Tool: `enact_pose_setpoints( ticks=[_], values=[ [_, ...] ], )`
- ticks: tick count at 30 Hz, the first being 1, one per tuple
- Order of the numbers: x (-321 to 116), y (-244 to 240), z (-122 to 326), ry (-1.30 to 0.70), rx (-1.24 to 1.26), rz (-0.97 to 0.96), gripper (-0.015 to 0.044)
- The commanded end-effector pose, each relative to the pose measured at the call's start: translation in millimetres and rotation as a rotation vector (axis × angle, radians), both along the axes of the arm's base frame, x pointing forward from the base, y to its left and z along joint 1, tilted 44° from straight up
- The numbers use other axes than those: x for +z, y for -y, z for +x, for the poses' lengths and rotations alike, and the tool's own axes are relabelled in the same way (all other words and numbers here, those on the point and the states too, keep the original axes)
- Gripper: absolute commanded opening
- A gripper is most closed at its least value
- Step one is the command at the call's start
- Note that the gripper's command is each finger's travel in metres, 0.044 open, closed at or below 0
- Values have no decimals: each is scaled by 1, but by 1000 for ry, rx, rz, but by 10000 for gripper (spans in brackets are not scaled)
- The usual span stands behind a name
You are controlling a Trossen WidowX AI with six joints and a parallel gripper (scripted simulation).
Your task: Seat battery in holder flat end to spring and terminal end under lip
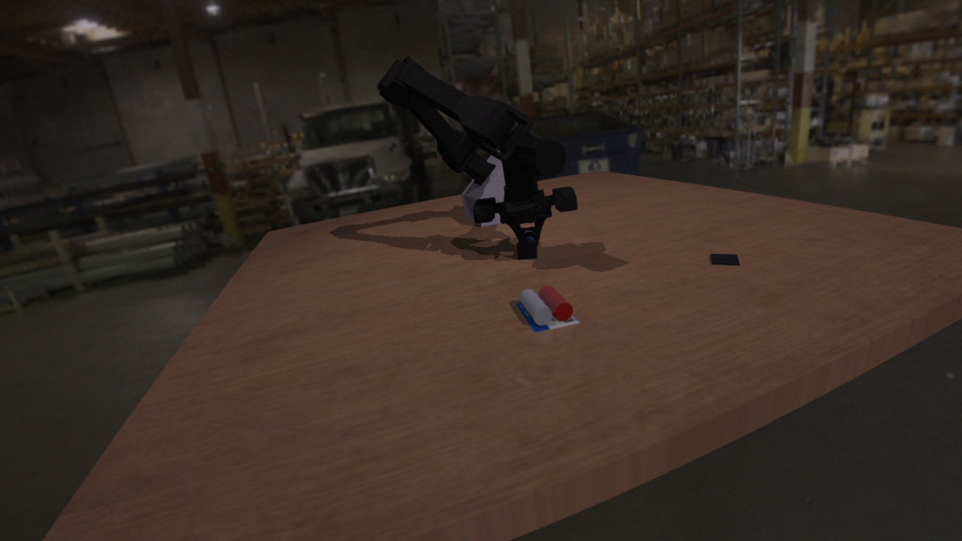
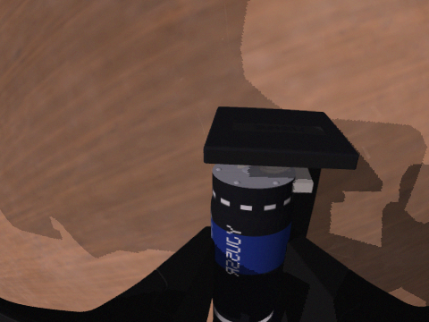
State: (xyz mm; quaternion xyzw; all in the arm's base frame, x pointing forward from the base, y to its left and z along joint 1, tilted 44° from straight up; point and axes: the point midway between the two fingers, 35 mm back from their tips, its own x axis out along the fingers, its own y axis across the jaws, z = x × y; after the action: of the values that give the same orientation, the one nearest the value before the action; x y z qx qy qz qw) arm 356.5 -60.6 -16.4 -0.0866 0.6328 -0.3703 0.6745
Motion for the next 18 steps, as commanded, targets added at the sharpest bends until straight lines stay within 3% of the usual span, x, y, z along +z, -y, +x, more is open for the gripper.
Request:
enact_pose_setpoints(
  ticks=[1,18],
  values=[
    [1,3,0,20,6,-13,83],
    [0,4,-3,75,50,-37,83]
  ],
)
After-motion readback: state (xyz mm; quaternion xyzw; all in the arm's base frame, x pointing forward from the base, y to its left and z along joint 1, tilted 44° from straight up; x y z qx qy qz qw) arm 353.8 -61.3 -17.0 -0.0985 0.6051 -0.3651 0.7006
